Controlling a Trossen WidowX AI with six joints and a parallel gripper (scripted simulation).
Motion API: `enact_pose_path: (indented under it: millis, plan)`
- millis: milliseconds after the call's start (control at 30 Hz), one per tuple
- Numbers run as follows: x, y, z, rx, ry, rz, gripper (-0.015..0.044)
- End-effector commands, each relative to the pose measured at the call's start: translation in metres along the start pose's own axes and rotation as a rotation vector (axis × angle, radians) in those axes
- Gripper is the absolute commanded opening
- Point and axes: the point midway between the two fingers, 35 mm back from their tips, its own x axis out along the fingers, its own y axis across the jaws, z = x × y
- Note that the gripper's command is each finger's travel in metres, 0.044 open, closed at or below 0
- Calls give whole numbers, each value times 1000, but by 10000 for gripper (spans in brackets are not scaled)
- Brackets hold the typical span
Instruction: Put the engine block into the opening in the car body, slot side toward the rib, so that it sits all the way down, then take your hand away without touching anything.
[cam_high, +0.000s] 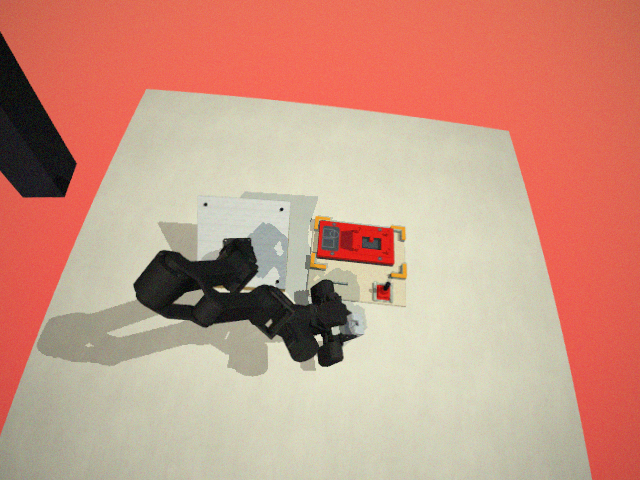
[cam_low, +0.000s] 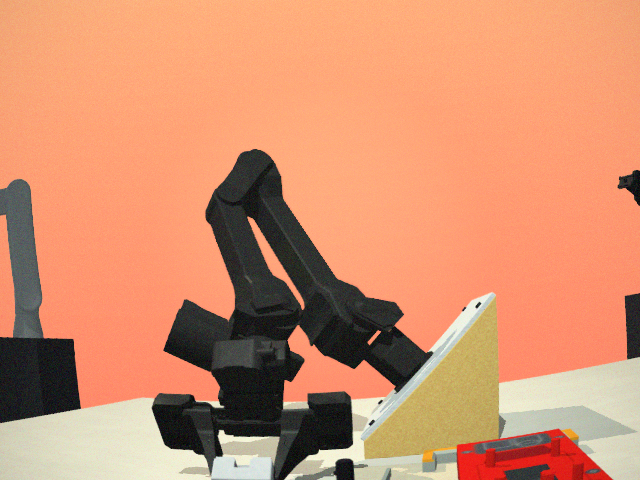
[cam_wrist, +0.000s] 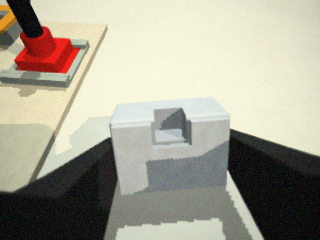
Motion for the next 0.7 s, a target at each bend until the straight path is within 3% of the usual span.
enact_pose_path:
  millis: [0, 400, 667]
  plan:
    - [0, 0, -3, 5, 14, -2, 0]
    - [0, 0, -3, 5, 14, -2, 0]
    - [0, 0, 0, 0, 0, 0, 210]
